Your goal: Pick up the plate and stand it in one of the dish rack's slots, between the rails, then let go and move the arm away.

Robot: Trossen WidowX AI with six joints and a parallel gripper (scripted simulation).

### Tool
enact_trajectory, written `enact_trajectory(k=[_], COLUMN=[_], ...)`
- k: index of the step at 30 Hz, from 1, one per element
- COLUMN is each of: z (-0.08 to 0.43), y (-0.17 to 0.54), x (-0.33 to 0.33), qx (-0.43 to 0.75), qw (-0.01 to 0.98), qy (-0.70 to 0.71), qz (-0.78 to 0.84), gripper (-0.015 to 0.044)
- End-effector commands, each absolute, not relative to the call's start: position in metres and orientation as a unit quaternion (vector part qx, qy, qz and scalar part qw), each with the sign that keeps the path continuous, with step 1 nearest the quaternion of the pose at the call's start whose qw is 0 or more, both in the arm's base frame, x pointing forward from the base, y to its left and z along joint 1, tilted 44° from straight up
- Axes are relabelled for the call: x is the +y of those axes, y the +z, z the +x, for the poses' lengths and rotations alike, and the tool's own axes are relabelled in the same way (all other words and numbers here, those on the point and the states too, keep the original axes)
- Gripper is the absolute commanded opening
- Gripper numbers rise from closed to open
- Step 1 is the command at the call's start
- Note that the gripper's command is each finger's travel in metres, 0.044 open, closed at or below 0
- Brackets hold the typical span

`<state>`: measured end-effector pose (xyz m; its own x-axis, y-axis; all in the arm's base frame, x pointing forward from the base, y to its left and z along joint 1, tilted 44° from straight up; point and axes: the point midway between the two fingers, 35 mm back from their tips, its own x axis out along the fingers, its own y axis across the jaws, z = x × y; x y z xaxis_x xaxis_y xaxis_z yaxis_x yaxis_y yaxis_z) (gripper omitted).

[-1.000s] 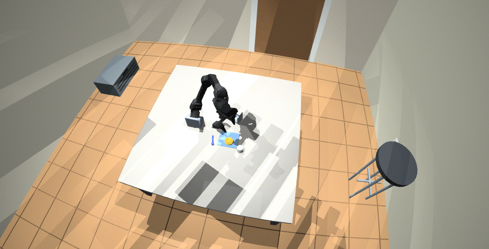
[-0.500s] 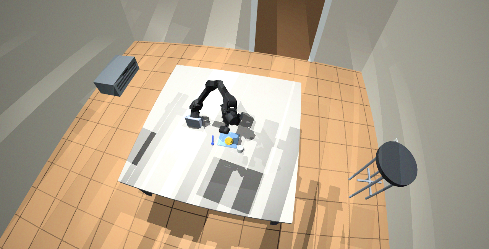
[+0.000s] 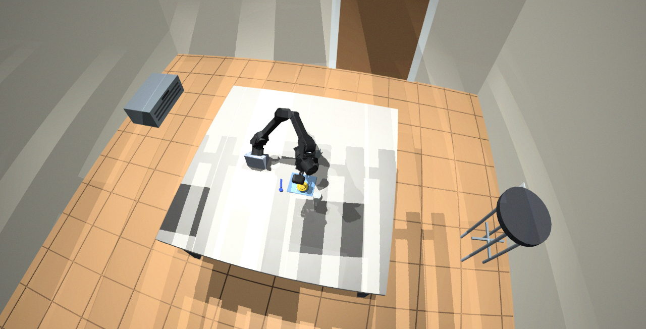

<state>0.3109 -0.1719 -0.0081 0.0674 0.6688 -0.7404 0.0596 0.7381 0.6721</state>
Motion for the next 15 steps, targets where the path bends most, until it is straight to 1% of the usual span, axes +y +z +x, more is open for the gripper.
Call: enact_trajectory(k=[1, 3, 15], z=[0.308, 0.305, 0.307], y=[-0.043, -0.054, -0.065], x=[-0.135, -0.124, -0.115], qx=[0.647, 0.647, 0.647], qw=[0.668, 0.668, 0.668], qy=[0.233, 0.234, 0.234], qz=[0.284, 0.284, 0.284], gripper=[0.04, 0.04, 0.04])
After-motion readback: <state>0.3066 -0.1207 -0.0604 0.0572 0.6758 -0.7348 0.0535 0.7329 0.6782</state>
